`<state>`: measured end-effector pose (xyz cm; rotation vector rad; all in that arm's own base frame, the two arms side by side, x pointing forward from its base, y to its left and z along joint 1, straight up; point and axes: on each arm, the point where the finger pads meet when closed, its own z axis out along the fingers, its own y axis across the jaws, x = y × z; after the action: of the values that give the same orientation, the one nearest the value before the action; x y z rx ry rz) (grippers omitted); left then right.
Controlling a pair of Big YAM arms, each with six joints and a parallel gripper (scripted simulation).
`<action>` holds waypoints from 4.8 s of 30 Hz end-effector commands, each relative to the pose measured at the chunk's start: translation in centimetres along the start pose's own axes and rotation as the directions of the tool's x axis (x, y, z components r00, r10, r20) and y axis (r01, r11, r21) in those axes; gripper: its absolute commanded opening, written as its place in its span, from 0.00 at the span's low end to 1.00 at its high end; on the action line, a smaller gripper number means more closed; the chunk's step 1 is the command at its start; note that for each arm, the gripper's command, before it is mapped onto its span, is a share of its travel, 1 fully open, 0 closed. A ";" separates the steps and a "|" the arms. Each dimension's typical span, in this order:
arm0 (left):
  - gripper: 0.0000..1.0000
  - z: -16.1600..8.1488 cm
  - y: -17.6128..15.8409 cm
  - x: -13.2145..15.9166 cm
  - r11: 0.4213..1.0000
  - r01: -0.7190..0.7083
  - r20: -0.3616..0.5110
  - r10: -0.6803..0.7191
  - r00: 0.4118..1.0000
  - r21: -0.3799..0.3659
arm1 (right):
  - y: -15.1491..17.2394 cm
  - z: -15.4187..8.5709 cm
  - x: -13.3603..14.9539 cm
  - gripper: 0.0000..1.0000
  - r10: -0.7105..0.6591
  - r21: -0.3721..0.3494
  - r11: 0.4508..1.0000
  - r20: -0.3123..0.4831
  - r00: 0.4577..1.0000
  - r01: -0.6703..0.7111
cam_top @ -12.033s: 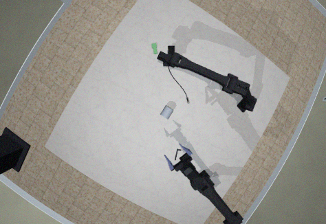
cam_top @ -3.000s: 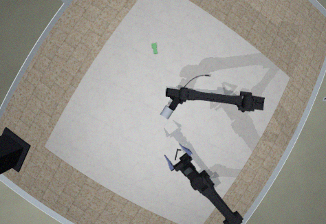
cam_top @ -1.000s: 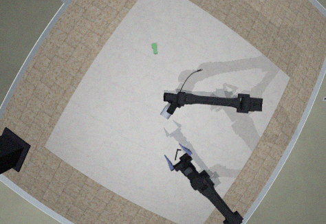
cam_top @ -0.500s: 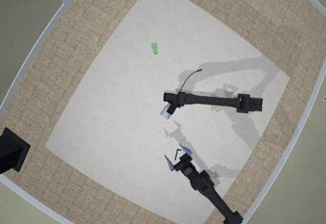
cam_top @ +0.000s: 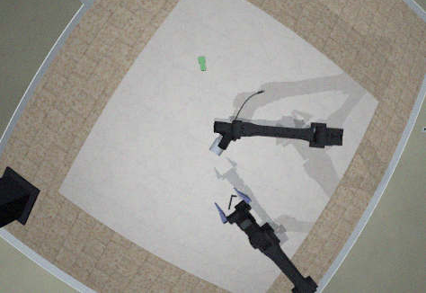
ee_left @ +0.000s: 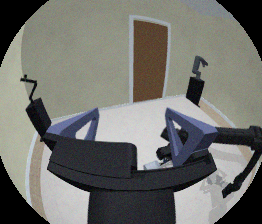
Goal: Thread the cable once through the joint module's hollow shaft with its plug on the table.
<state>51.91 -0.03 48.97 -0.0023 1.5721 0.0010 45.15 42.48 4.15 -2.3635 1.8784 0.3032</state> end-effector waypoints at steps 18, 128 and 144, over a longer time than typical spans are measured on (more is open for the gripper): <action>0.96 0.0 0.3 -4.2 1.000 -0.005 0.069 0.006 0.998 -0.006 | -1.0 -0.6 -2.1 0.00 -0.013 0.022 1.000 0.015 1.000 0.012; 0.96 0.0 0.3 -4.2 1.000 -0.005 0.069 0.006 0.998 -0.006 | -0.7 -1.0 -1.8 0.00 -0.025 0.060 0.998 0.014 1.000 0.024; 0.96 0.0 0.3 -4.2 1.000 -0.005 0.069 0.006 0.998 -0.006 | -2.0 -0.3 -3.1 0.00 -0.008 0.069 0.998 0.014 1.000 0.007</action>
<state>51.91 -0.03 48.97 -0.0023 1.5721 0.0010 44.39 45.21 4.48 -2.3530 1.8409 0.2649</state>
